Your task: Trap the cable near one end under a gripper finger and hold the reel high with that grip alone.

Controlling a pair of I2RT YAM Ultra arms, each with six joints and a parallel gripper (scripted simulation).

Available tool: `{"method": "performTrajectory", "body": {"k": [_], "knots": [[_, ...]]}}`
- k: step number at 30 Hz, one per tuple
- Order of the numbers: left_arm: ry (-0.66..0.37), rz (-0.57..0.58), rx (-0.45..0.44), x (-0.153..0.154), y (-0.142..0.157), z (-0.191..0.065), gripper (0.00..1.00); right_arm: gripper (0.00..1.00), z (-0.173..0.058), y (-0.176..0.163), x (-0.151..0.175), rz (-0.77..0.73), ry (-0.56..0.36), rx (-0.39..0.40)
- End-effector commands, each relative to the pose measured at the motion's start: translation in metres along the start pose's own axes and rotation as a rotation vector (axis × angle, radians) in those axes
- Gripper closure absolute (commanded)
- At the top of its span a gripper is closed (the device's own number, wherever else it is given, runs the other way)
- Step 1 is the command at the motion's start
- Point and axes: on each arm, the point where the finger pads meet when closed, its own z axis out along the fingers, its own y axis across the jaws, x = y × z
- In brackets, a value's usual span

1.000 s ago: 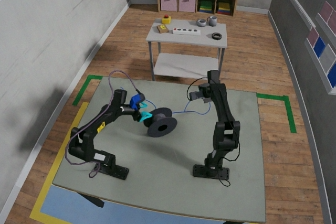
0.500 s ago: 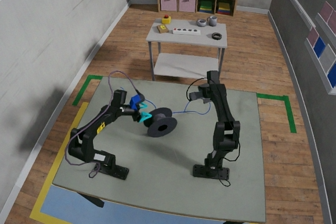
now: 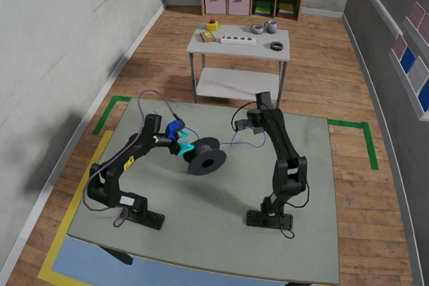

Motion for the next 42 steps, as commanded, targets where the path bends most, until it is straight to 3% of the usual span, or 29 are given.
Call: {"method": "performTrajectory", "body": {"k": [1,5,8,11,17,23,27,36,42], "knots": [[-0.033,0.024,0.001,-0.019,0.001,-0.004,0.25,1.00,-0.010,-0.010,-0.014,0.010,0.007,0.045],[-0.037,0.028,-0.002,-0.020,0.002,-0.005,0.25,1.00,-0.017,-0.018,-0.010,0.015,0.016,0.068],[-0.039,0.030,-0.004,-0.019,0.002,-0.005,0.25,1.00,-0.006,-0.001,-0.022,0.012,0.004,0.027],[-0.038,0.029,-0.004,-0.017,0.002,-0.004,0.25,1.00,-0.012,-0.010,-0.032,0.011,0.006,0.049],[-0.032,0.023,-0.001,-0.013,0.000,-0.003,0.25,1.00,-0.013,-0.009,-0.023,0.026,0.019,0.053],[-0.020,0.012,0.004,-0.003,-0.004,-0.002,0.25,1.00,-0.016,-0.012,-0.051,0.012,0.005,0.062],[-0.013,0.005,0.008,0.001,-0.006,-0.003,0.25,1.00,-0.015,-0.012,-0.047,0.020,0.012,0.059],[-0.022,0.015,0.001,-0.003,-0.004,-0.004,0.25,1.00,-0.014,-0.008,-0.071,0.013,0.003,0.054],[-0.013,0.006,0.005,0.002,-0.006,-0.003,0.25,1.00,-0.016,-0.012,-0.058,0.028,0.014,0.034]]}}
